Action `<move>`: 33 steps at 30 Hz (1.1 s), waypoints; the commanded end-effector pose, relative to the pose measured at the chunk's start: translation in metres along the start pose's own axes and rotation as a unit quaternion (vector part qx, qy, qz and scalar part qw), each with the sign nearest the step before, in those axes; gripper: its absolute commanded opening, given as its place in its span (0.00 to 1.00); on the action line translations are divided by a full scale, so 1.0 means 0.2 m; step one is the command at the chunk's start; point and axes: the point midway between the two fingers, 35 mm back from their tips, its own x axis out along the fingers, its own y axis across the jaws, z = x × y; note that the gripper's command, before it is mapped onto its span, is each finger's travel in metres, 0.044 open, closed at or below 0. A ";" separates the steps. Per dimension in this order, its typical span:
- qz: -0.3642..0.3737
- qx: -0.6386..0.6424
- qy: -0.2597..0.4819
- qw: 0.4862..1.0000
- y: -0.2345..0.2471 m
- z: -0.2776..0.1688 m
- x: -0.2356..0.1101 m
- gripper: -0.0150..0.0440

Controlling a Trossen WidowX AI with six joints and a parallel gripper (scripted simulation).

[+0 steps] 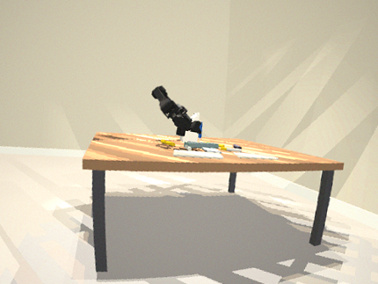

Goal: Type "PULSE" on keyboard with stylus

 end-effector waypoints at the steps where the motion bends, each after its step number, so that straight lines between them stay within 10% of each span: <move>1: 0.000 -0.002 -0.001 1.000 0.00 0.01 0.01 0.39; 33: 0.000 -0.002 -0.002 1.000 0.00 0.07 0.04 0.39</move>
